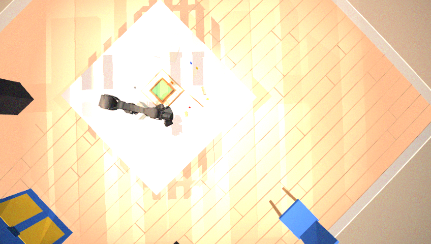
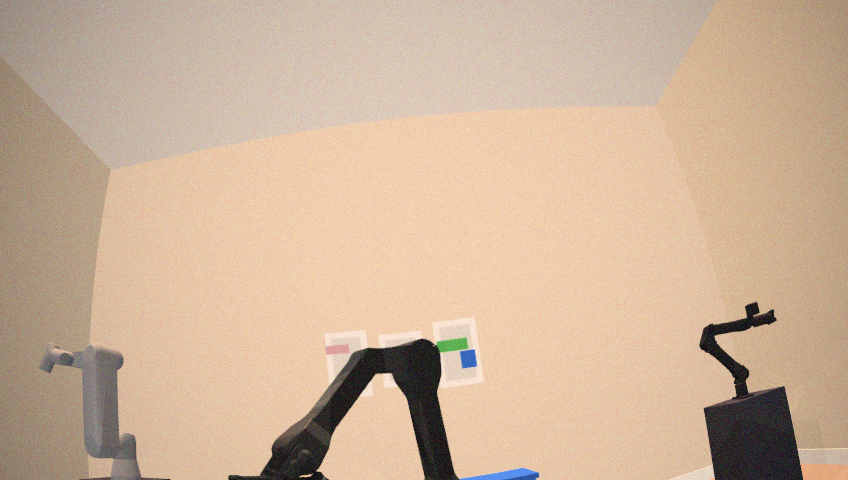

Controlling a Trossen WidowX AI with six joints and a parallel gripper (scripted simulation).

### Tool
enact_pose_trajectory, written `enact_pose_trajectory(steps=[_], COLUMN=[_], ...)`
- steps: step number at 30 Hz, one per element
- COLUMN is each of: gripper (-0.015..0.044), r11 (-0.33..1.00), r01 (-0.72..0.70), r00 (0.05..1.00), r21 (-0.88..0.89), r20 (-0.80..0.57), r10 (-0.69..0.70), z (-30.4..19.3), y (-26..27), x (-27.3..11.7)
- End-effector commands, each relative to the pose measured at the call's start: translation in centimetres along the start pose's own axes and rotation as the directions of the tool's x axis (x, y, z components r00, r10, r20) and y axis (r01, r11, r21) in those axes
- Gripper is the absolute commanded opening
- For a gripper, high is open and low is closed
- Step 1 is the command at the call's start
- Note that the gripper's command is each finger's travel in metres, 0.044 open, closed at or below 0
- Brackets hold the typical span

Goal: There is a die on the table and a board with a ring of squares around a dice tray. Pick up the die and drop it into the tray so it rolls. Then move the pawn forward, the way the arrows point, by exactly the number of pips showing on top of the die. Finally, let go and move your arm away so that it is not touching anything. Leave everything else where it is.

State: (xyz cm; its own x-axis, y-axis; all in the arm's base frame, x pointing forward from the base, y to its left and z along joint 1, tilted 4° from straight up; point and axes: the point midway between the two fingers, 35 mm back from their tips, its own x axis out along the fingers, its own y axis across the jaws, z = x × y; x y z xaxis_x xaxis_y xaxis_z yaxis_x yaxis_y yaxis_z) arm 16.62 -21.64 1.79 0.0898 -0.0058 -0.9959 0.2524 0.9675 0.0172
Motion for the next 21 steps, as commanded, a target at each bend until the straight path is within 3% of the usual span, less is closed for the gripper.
enact_pose_trajectory(steps=[1, 21], gripper=[0.0275, 0.0275], r11=[1.000, 1.000], r01=[-0.001, -0.002], r00=[1.000, 1.000], r21=[-0.014, -0.014], r20=[-0.012, -0.013], r10=[0.001, 0.001], z=[-0.8, -0.8], y=[0.1, 0.1], x=[0.2, 3.6])
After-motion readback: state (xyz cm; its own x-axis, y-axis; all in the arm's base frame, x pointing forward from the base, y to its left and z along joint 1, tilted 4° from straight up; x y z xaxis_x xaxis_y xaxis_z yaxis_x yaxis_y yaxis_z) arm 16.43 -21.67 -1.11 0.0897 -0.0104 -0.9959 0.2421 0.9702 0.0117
